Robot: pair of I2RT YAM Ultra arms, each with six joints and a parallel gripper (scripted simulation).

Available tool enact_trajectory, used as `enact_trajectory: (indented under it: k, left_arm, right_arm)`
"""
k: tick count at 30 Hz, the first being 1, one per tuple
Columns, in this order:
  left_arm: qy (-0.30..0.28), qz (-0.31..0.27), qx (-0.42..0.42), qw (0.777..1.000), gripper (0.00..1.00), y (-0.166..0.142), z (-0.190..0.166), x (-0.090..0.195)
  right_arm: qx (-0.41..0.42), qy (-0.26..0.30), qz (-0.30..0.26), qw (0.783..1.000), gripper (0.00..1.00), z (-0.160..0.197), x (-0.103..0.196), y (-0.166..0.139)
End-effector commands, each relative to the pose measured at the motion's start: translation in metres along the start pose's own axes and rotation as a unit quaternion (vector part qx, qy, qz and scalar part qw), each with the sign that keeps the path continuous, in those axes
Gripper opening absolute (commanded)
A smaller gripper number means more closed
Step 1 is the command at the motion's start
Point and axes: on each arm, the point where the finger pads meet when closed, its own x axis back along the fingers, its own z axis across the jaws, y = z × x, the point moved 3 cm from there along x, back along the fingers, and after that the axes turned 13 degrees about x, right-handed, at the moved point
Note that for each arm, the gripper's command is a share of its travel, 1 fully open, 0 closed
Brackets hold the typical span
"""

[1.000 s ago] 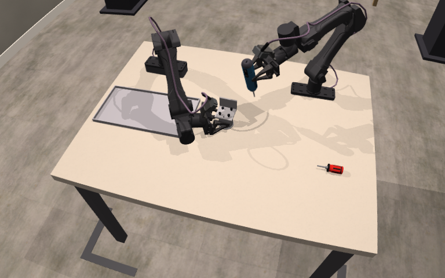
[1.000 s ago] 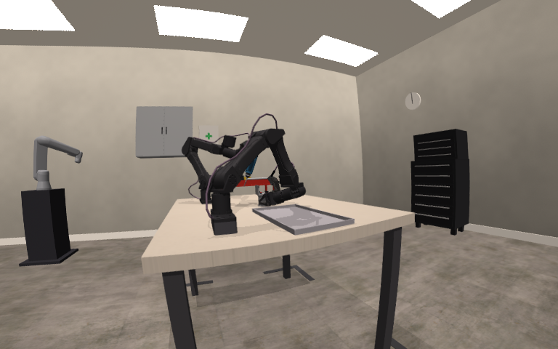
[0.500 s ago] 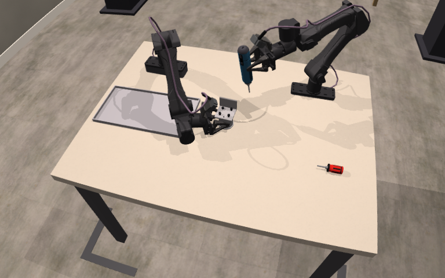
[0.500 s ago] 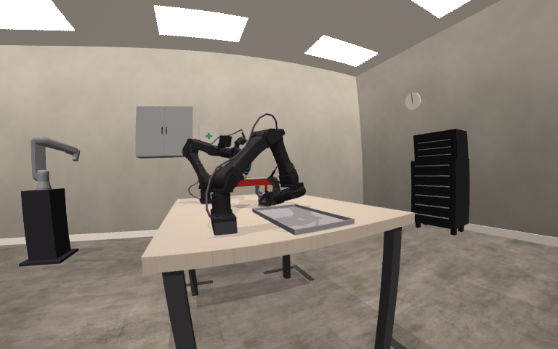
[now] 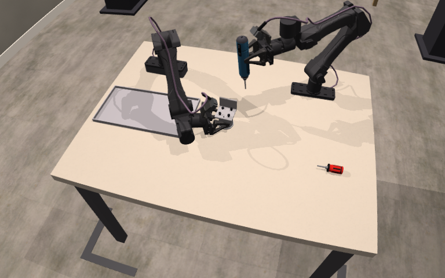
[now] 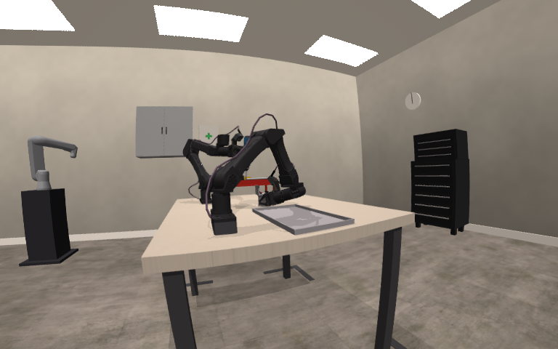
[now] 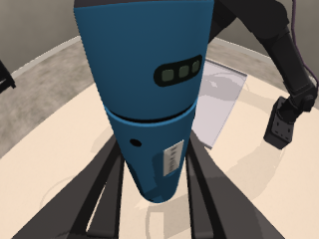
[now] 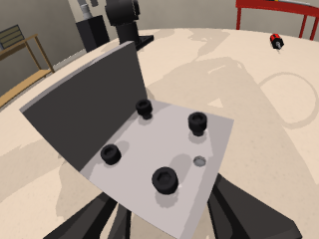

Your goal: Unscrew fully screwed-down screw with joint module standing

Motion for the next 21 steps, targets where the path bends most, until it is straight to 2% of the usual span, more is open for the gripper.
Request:
enact_trajectory:
  k: [1, 21]
  left_arm:
    - [-0.013, -0.075, -0.007, 0.997, 0.42, 0.043, -0.006, -0.002]
    - [-0.021, -0.098, -0.003, 0.995, 0.42, 0.053, -0.010, 0.000]
  right_arm:
    - [0.013, 0.001, -0.016, 1.000, 0.59, -0.007, -0.002, 0.010]
    - [0.013, 0.001, -0.016, 1.000, 0.59, -0.007, -0.002, 0.010]
